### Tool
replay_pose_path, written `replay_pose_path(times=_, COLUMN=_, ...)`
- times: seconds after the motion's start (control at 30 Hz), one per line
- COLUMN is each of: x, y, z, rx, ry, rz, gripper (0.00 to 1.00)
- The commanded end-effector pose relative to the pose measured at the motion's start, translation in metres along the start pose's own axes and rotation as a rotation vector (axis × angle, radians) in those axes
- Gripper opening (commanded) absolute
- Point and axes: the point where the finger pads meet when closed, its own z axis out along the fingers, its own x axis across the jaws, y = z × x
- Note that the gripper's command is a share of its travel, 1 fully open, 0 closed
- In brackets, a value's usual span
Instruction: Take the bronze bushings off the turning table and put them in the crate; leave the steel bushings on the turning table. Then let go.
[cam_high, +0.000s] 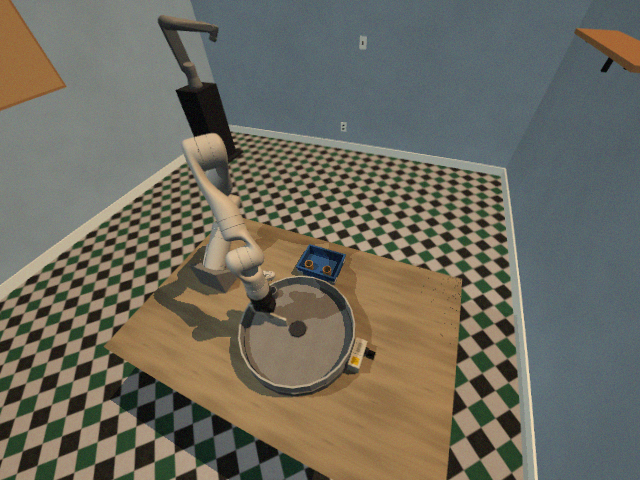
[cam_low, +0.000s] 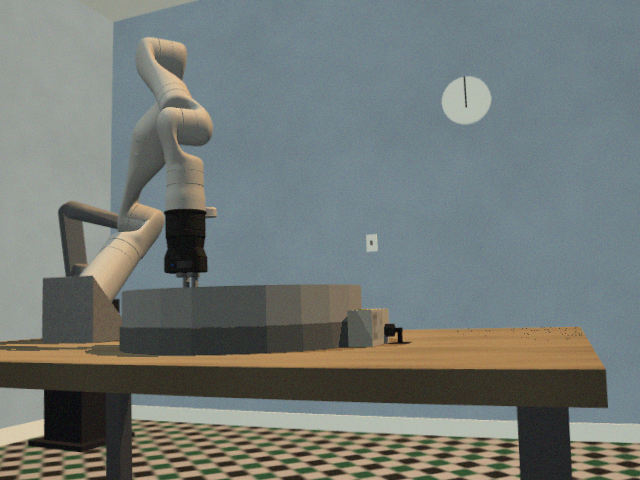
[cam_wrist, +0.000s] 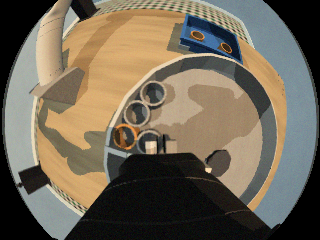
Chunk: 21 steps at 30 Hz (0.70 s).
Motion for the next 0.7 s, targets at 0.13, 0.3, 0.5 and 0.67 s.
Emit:
replay_pose_path(times=0.13, x=0.0002, y=0.0005, z=-0.0007, rx=-0.002, ry=0.001, rz=0.0, gripper=0.0)
replay_pose_path(times=0.3, x=0.0002, y=0.0005, z=-0.0007, rx=-0.002, ry=0.001, rz=0.0, gripper=0.0)
replay_pose_path(times=0.5, x=0.0003, y=0.0005, z=-0.0007, rx=-0.002, ry=0.001, rz=0.0, gripper=0.0)
replay_pose_path(times=0.67, x=0.0003, y=0.0005, z=-0.0007, rx=-0.002, ry=0.001, rz=0.0, gripper=0.0)
